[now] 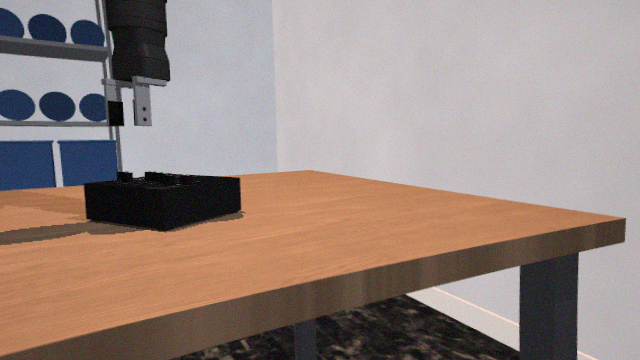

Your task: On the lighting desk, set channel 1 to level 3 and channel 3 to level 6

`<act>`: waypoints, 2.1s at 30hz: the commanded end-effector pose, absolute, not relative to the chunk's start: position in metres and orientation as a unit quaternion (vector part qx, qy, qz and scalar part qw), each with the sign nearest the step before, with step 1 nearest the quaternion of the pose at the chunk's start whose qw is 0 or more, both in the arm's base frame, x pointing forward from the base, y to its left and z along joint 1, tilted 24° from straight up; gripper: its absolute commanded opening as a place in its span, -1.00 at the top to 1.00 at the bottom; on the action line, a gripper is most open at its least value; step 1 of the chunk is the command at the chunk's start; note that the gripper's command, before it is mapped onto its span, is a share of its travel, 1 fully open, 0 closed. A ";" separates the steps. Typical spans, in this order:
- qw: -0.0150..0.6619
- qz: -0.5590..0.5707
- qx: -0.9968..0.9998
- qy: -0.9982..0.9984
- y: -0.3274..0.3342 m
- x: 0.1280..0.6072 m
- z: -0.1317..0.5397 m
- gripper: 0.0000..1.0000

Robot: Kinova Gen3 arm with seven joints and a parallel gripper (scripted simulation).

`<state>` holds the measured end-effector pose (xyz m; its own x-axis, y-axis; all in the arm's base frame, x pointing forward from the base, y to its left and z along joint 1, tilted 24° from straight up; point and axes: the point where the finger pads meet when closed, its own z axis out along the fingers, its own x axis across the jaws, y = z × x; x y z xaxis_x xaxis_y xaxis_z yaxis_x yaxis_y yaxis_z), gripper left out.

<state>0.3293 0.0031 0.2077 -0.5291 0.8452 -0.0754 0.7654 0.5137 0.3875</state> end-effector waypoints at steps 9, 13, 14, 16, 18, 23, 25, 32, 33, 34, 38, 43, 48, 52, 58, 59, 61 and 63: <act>0.135 0.163 0.472 0.856 -0.002 0.318 0.249 -1.00; 0.135 0.163 0.472 0.856 -0.003 0.316 0.252 -1.00; 0.135 0.163 0.472 0.856 -0.003 0.316 0.253 -1.00; 0.135 0.163 0.472 0.856 -0.003 0.316 0.253 -1.00; 0.135 0.163 0.472 0.856 -0.003 0.316 0.253 -1.00; 0.135 0.163 0.472 0.856 -0.003 0.316 0.253 -1.00; 0.135 0.163 0.472 0.856 -0.003 0.316 0.253 -1.00; 0.135 0.163 0.472 0.856 -0.003 0.316 0.253 -1.00; 0.135 0.163 0.472 0.856 -0.003 0.316 0.253 -1.00; 0.135 0.163 0.472 0.856 -0.003 0.316 0.253 -1.00; 0.135 0.163 0.472 0.856 -0.003 0.316 0.253 -1.00; 0.135 0.163 0.472 0.856 -0.003 0.316 0.253 -1.00; 0.135 0.163 0.472 0.856 -0.003 0.316 0.253 -1.00; 0.135 0.163 0.472 0.856 -0.003 0.316 0.253 -1.00; 0.135 0.163 0.472 0.856 -0.003 0.316 0.253 -1.00; 0.135 0.163 0.472 0.856 -0.003 0.316 0.253 -1.00; 0.135 0.163 0.472 0.856 -0.003 0.316 0.253 -1.00; 0.135 0.163 0.472 0.856 -0.003 0.316 0.253 -1.00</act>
